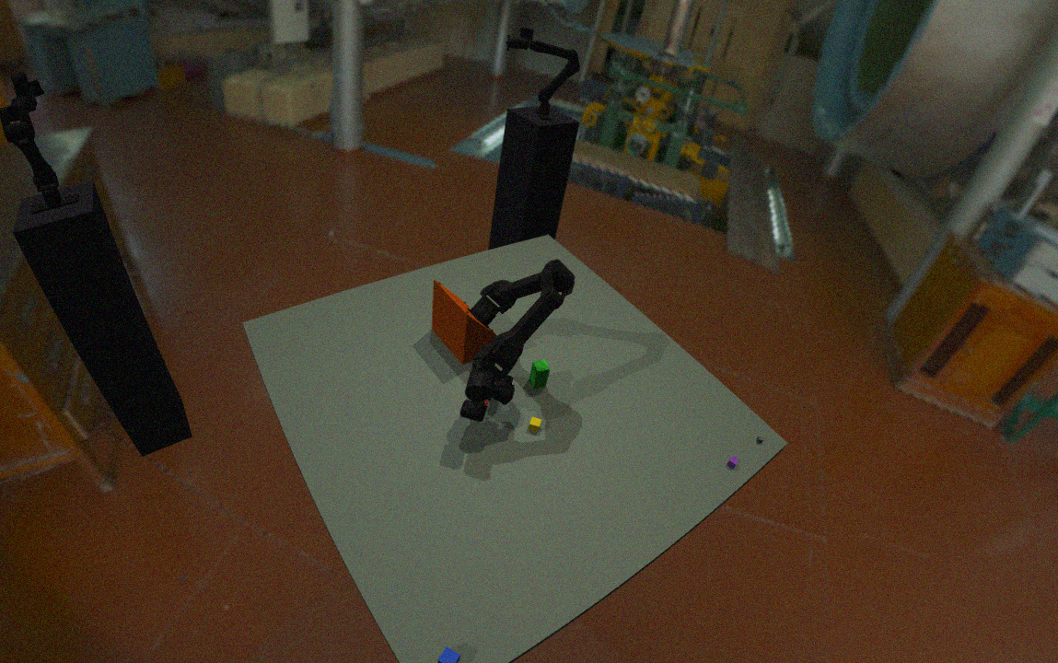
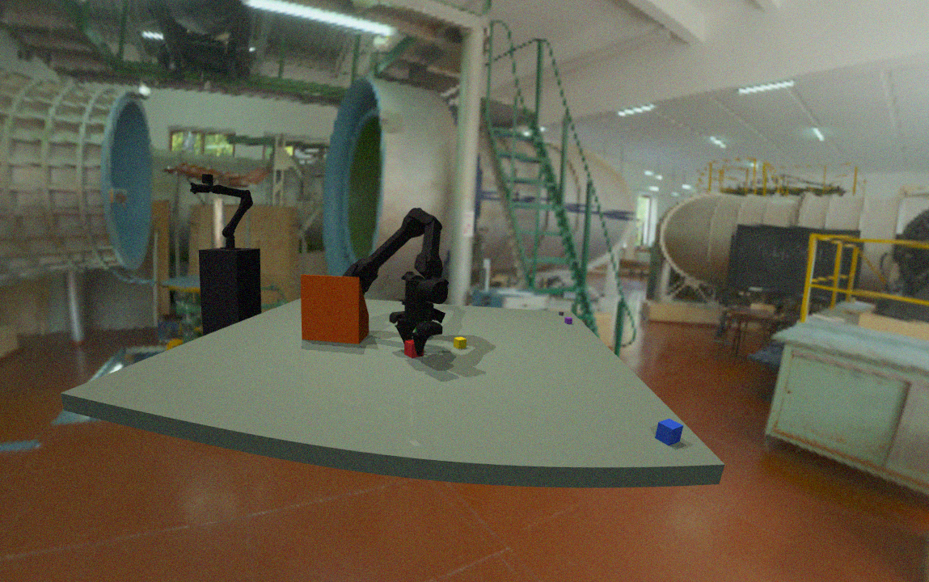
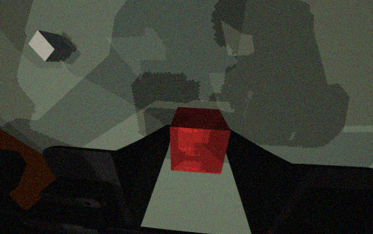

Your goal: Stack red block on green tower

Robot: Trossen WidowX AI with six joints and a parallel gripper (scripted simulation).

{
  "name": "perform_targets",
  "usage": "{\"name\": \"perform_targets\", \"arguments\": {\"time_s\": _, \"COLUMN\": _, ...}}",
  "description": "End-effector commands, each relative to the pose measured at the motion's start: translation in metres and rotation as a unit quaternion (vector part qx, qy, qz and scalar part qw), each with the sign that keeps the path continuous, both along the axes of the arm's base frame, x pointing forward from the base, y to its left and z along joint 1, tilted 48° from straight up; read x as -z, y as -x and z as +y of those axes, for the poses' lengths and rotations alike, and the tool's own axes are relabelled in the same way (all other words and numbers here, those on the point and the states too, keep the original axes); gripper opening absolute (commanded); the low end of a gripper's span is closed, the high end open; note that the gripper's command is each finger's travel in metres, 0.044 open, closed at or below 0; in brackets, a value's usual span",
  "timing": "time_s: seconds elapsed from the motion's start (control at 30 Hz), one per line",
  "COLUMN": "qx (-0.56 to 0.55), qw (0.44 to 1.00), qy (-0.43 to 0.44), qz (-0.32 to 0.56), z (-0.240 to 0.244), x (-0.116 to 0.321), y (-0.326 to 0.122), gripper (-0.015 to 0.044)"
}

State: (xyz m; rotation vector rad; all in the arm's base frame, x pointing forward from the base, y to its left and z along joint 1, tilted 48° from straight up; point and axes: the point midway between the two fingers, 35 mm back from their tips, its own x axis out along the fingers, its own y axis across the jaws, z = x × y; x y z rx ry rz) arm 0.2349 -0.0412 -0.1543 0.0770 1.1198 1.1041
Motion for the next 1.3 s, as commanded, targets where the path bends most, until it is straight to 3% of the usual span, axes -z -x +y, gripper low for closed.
{"name": "perform_targets", "arguments": {"time_s": 0.0, "qx": 0.001, "qw": 1.000, "qy": -0.002, "qz": 0.001, "z": 0.000, "x": -0.001, "y": 0.000, "gripper": 0.0171}}
{"name": "perform_targets", "arguments": {"time_s": 0.23, "qx": 0.001, "qw": 1.000, "qy": -0.002, "qz": 0.001, "z": 0.000, "x": -0.001, "y": 0.000, "gripper": 0.0124}}
{"name": "perform_targets", "arguments": {"time_s": 0.4, "qx": 0.001, "qw": 1.000, "qy": -0.001, "qz": 0.001, "z": -0.011, "x": -0.010, "y": 0.000, "gripper": 0.0000}}
{"name": "perform_targets", "arguments": {"time_s": 1.03, "qx": 0.001, "qw": 1.000, "qy": 0.001, "qz": 0.001, "z": -0.083, "x": -0.075, "y": 0.000, "gripper": 0.0000}}
{"name": "perform_targets", "arguments": {"time_s": 1.27, "qx": 0.003, "qw": 1.000, "qy": 0.001, "qz": 0.001, "z": -0.087, "x": -0.077, "y": -0.001, "gripper": 0.0000}}
